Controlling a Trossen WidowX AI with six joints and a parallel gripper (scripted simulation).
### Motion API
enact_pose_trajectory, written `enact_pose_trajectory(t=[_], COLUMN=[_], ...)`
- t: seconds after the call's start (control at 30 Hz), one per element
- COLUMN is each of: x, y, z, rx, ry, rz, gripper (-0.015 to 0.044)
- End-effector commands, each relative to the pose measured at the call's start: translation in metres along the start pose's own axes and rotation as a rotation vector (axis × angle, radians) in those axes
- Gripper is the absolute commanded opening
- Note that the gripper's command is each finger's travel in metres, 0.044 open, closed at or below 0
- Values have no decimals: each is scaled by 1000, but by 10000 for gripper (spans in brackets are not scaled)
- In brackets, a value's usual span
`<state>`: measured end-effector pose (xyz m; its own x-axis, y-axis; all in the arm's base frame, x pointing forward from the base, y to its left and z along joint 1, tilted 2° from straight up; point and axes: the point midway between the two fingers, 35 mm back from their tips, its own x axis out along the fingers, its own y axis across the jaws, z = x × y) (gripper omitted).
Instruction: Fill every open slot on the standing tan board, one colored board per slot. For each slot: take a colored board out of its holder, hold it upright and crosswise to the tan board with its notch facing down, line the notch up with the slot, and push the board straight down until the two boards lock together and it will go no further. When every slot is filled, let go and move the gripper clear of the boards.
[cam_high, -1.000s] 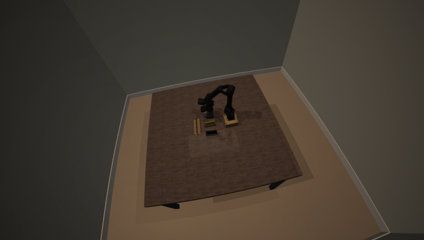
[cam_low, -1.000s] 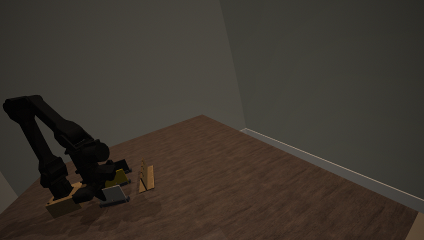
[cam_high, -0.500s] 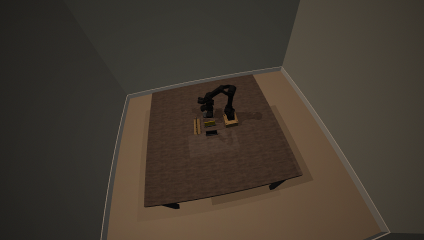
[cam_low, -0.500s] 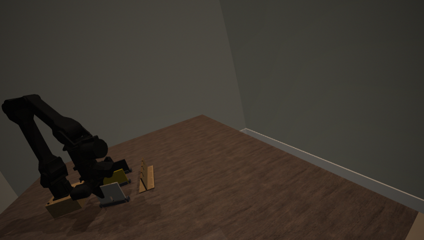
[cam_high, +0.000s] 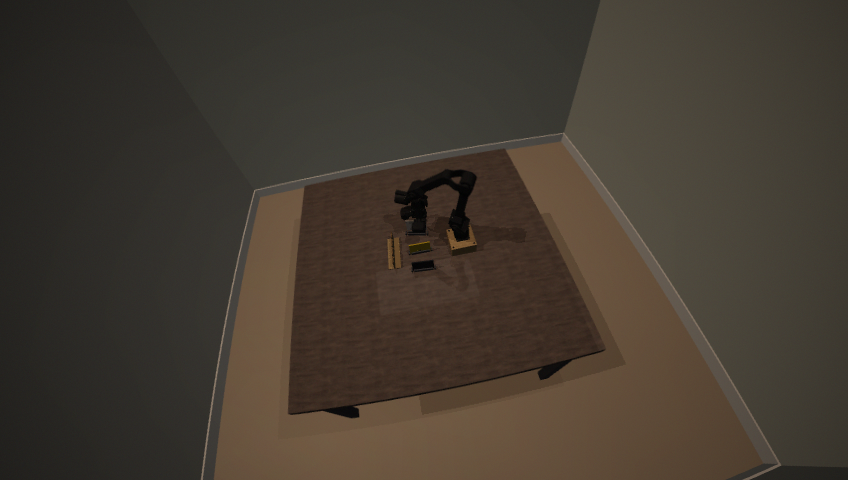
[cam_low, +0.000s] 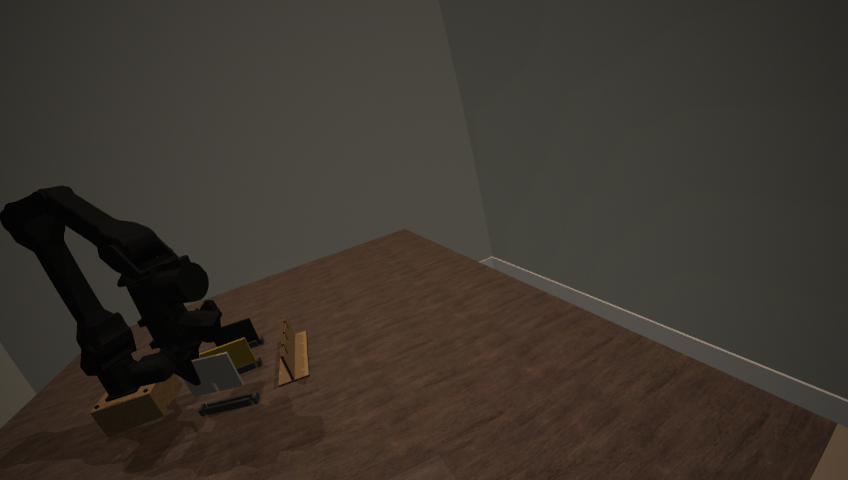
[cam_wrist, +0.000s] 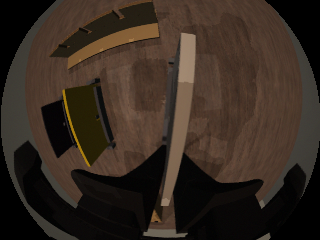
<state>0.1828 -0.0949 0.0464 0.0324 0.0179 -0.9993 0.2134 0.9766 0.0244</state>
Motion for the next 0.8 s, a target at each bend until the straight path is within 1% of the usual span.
enact_pose_trajectory(t=[0.0, 0.6, 0.77], x=[-11, -52, -56], y=[-1, -1, -1], z=[3, 3, 3], rx=[-3, -3, -6], ry=[-17, -17, -17], rz=[-7, -7, -7], gripper=[0, 0, 0])
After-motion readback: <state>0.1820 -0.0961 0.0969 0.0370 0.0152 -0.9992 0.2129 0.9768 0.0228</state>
